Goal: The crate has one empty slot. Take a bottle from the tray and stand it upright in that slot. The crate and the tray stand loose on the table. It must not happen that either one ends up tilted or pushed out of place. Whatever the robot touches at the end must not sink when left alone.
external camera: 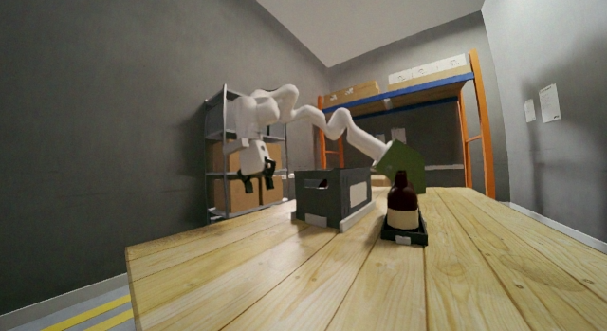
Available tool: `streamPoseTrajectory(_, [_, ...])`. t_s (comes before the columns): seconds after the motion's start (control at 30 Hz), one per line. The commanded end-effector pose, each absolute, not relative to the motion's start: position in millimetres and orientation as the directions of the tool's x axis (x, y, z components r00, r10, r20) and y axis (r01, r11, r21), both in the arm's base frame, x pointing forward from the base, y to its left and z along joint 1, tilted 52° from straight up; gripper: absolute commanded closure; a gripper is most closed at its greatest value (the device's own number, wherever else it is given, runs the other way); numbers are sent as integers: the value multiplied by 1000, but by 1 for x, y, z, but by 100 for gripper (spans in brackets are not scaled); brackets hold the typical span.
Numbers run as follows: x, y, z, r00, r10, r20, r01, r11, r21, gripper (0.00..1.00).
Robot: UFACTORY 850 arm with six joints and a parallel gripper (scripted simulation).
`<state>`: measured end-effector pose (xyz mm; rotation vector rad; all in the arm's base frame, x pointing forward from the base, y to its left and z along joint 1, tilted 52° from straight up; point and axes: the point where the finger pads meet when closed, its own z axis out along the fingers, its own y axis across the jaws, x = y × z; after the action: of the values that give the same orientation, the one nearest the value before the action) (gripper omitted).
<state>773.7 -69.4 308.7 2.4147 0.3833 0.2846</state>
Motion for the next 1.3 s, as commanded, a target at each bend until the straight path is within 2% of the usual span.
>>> streamPoseTrajectory(0.0, [774, -69, 310, 933, 345, 105, 198, -734, 649, 0])
streamPoseTrajectory(0.57, [774, -68, 310, 933, 345, 105, 198, -734, 649, 0])
streamPoseTrajectory(0.8, [740, 1, 371, 933, 345, 105, 198, -734, 649, 0])
streamPoseTrajectory(1.1, [737, 3, 370, 932, 348, 100, 203, -731, 651, 0])
streamPoseTrajectory(1.27, [680, 23, 327, 904, 428, -19, 319, -643, 697, 0])
